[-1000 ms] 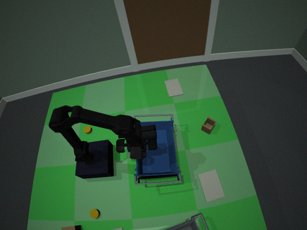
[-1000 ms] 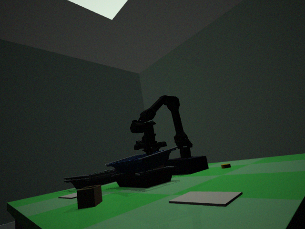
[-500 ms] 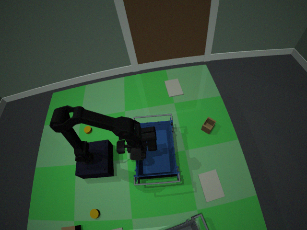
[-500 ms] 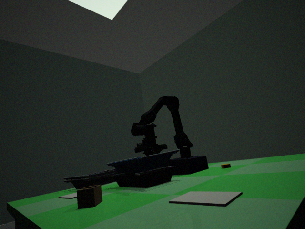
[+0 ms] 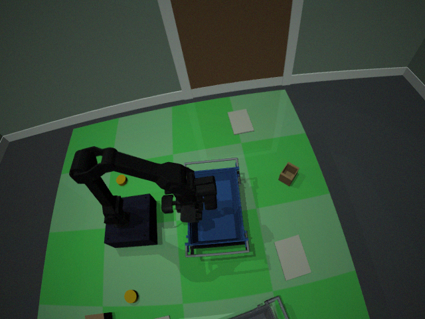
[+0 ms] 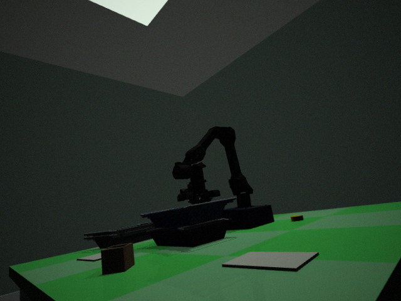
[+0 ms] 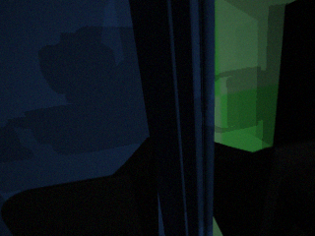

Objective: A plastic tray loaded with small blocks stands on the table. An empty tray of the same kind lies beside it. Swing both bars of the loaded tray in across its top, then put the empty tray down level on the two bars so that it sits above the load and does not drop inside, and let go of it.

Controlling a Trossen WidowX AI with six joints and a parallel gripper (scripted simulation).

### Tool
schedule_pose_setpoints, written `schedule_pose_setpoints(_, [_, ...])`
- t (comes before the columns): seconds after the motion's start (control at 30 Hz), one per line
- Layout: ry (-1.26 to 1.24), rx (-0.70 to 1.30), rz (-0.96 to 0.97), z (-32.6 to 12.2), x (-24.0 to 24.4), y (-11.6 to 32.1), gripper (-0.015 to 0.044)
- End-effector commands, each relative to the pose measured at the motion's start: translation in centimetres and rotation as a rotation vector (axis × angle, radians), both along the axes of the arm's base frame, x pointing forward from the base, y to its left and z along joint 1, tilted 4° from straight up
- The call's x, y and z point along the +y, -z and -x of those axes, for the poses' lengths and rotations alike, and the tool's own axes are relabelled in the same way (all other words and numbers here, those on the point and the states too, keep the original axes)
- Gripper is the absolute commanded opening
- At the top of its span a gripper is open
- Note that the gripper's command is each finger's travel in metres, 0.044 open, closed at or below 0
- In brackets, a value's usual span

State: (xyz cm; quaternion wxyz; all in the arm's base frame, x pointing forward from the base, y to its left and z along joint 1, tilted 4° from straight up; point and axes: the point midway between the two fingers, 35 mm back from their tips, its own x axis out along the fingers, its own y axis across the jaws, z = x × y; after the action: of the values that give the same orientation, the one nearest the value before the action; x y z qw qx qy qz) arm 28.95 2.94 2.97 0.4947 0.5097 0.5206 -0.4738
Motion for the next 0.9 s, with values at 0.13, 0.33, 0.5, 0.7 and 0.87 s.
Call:
schedule_pose_setpoints(0.13, [0.001, 0.007, -0.002, 0.1, 0.05, 0.18, 0.0191])
schedule_pose_setpoints(0.33, [0.001, 0.007, -0.002, 0.1, 0.05, 0.18, 0.0279])
schedule_pose_setpoints(0.5, [0.001, 0.007, -0.002, 0.1, 0.05, 0.18, 0.0352])
schedule_pose_setpoints(0.7, [0.001, 0.007, -0.002, 0.1, 0.05, 0.18, 0.044])
schedule_pose_setpoints(0.87, [-0.001, 0.008, 0.001, 0.1, 0.02, 0.19, 0.044])
